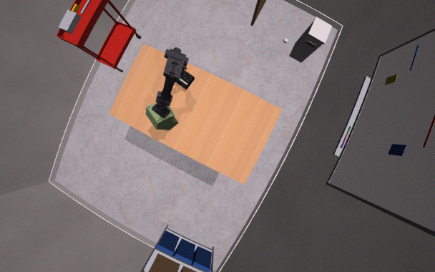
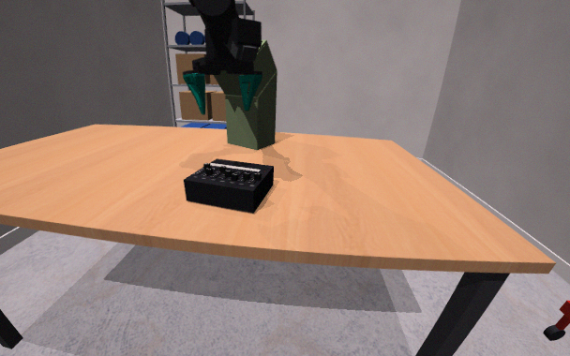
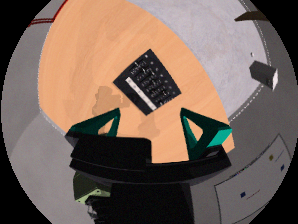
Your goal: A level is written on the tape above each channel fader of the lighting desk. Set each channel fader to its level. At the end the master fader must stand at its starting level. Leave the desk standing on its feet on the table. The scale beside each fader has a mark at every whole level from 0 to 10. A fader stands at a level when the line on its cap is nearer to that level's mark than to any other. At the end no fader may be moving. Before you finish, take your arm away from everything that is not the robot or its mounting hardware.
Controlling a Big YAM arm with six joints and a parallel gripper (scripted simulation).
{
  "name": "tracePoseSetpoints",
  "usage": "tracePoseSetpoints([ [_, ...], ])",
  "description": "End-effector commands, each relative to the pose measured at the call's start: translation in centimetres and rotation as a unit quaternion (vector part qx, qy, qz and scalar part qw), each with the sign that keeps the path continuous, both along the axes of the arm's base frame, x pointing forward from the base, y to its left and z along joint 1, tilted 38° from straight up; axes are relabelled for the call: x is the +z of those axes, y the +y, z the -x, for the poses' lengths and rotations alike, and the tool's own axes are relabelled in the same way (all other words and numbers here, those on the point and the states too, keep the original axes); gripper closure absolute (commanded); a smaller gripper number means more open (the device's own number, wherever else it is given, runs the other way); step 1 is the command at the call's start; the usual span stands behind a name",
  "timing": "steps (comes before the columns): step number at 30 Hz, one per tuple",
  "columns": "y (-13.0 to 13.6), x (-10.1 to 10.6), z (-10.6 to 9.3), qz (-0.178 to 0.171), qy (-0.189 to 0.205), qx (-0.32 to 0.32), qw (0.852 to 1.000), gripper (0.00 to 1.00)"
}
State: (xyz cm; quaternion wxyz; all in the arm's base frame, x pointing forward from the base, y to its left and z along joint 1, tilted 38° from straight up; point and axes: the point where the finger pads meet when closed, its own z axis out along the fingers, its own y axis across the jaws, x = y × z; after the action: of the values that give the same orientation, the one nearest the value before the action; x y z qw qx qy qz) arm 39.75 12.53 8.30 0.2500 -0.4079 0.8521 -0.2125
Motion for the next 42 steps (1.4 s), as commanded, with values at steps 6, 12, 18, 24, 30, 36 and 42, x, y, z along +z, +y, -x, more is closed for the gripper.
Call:
tracePoseSetpoints([
  [6,1.0,-0.3,-0.3,-0.136,-0.044,-0.192,0.971,0.00],
  [12,1.0,-0.3,-0.2,-0.205,-0.065,-0.294,0.931,0.00],
  [18,0.7,-0.3,-0.4,-0.205,-0.066,-0.298,0.930,0.00],
  [24,-2.0,-2.9,-0.7,-0.214,-0.064,-0.320,0.921,0.00],
  [30,-7.8,-7.8,-2.5,-0.238,-0.072,-0.353,0.902,0.00],
  [36,-7.1,-7.7,-3.2,-0.247,-0.076,-0.343,0.903,1.00],
  [42,-8.3,-7.2,-3.3,-0.247,-0.083,-0.355,0.898,1.00],
])
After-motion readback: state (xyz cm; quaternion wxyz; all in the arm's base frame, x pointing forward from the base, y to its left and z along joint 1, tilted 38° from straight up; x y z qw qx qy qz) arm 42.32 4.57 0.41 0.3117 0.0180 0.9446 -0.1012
